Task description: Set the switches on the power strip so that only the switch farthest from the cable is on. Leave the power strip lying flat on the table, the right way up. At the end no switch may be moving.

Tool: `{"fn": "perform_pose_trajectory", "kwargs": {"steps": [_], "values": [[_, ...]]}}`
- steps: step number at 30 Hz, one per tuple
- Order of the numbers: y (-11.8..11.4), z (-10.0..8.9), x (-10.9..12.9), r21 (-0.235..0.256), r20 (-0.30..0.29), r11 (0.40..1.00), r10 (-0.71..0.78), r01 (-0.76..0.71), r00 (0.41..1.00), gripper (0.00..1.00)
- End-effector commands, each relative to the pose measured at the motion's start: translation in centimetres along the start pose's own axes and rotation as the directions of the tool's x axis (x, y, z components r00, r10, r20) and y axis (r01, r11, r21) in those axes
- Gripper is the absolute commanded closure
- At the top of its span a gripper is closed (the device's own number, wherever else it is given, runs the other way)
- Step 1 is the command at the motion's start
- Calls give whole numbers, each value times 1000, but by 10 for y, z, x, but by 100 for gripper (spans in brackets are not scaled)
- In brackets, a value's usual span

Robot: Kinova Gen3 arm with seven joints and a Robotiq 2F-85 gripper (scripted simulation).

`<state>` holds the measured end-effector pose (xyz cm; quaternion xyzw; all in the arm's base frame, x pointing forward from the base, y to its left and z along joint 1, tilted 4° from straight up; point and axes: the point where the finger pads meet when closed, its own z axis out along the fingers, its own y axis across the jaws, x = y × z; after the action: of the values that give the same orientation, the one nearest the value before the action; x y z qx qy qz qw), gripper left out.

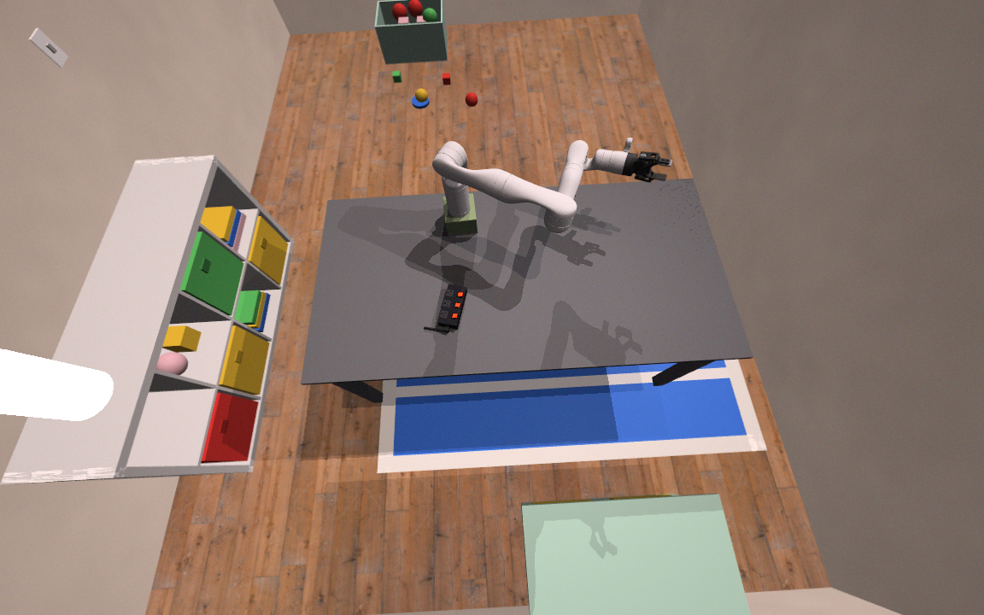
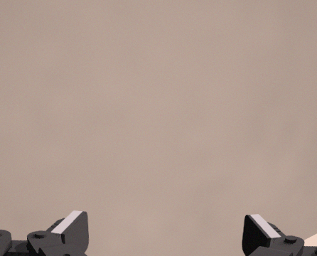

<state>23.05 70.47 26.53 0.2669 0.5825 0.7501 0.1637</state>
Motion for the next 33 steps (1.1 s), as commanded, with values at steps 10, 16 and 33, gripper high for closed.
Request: {"fn": "perform_pose_trajectory", "kwargs": {"steps": [10,16,33], "values": [[2,0,0,-2,-1,1000,1,-1,1000,0],[2,0,0,-2,-1,1000,1,-1,1000,0],[5,6,-2,-7,-24,1000,-29,29,999,0]]}}
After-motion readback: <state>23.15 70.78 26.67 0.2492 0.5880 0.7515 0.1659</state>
